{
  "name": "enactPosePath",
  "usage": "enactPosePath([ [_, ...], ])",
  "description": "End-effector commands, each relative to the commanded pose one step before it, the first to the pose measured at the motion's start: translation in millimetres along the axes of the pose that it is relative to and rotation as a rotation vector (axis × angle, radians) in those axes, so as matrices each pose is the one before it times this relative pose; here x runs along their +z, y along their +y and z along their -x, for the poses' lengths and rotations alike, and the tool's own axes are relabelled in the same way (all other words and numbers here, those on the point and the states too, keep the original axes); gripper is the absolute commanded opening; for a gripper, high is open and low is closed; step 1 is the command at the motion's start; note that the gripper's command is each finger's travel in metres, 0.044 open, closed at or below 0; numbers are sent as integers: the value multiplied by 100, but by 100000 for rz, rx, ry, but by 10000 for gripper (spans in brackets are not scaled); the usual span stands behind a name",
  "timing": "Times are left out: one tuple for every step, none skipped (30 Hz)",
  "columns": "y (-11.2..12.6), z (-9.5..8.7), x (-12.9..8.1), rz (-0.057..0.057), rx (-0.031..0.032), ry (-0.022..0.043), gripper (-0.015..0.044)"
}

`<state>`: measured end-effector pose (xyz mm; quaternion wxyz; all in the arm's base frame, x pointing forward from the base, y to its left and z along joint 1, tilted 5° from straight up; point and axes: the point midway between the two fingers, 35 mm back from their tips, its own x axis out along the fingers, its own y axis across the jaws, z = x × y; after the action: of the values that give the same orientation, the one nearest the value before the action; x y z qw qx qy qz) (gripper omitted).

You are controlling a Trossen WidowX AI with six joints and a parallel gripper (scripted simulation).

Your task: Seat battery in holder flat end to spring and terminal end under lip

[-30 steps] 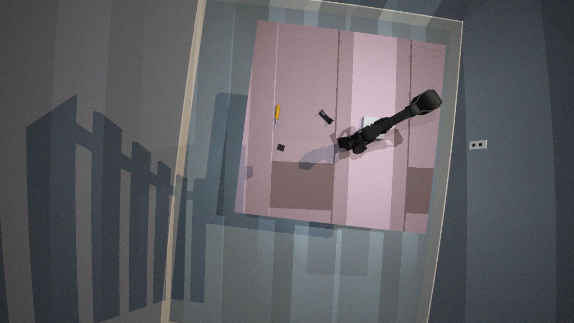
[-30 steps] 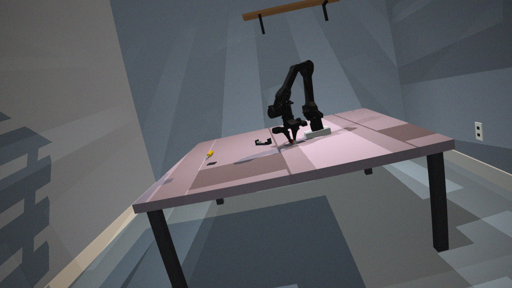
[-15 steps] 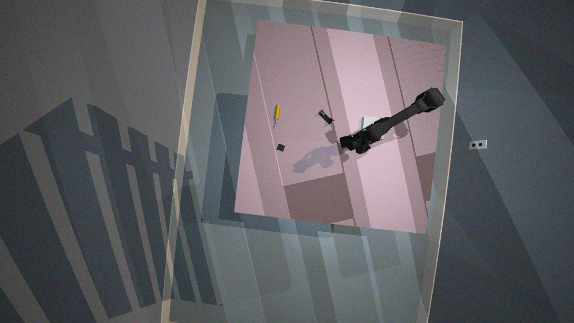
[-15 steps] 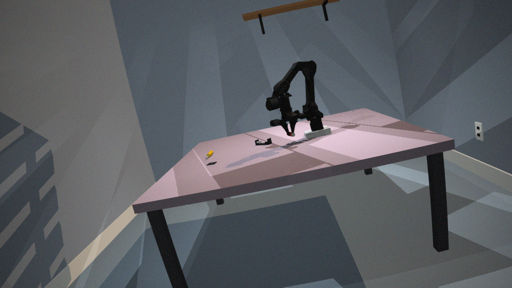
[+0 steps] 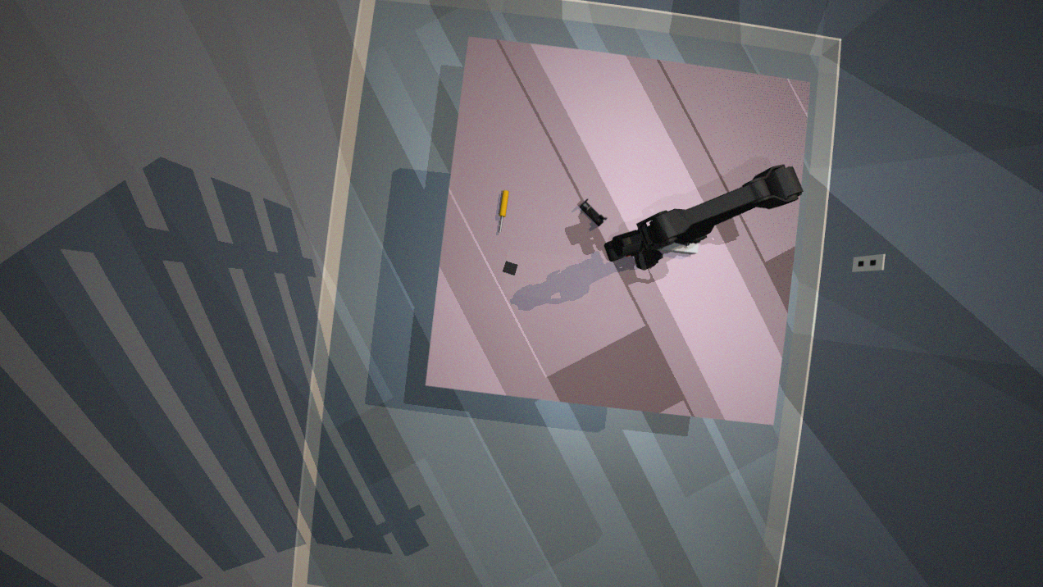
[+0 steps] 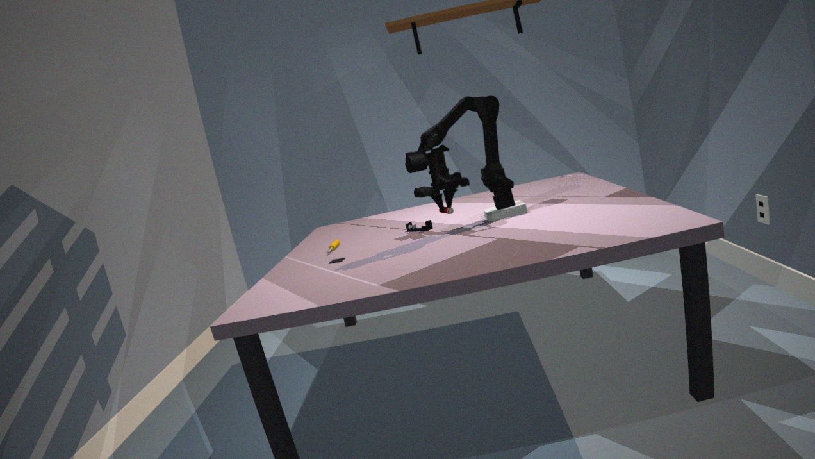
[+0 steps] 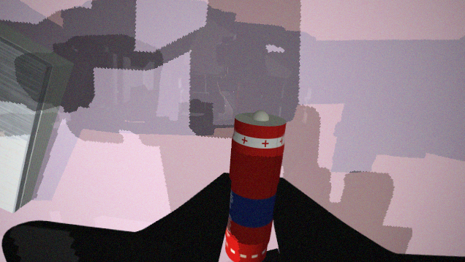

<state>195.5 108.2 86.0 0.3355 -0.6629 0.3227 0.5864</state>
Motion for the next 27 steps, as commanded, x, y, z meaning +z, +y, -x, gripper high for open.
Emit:
enactPosePath([
  [-1654, 493, -2586, 7992, 310, -24, 68],
  [-269, 107, -653, 2049, 2, -38, 68],
  [-238, 102, -675, 2053, -4, -32, 68],
  [-205, 97, -694, 2054, -9, -26, 68],
  [-171, 92, -712, 2054, -14, -20, 68],
  [-135, 87, -728, 2054, -18, -13, 68],
  [-99, 82, -745, 2067, -15, 0, 68],
  [-60, 77, -759, 2071, -18, 7, 68],
  [-21, 72, -770, 2071, -19, 14, 68],
  [19, 67, -778, 2072, -21, 21, 68],
  [60, 62, -785, 2072, -21, 29, 68],
  [105, 41, -768, 1548, -60, 143, 68],
  [141, 36, -771, 1549, -53, 152, 68],
  [178, 32, -771, 1550, -45, 161, 68],
  [198, 34, -717, 1796, -6, 75, 68],
  [225, 33, -695, 1885, 7, 45, 68],
  [254, 32, -643, 2078, 7, -44, 68],
  [294, 30, -654, 2137, 3, -41, 68],
  [244, 21, -483, 1601, 0, -27, 68],
  [156, 12, -287, 960, -1, -15, 68],
  [54, 4, -95, 320, 0, -5, 68],
  [7, -1, 32, 111, 24, -25, 68],
  [7, -1, 32, 111, 24, -25, 68],
  [0, 0, 0, 0, 0, 0, 68],
  [0, 0, 0, 0, 0, 0, 68],
  [0, 0, 0, 0, 0, 0, 68],
  [-1, -49, 6, 13, 17, -309, 68],
])
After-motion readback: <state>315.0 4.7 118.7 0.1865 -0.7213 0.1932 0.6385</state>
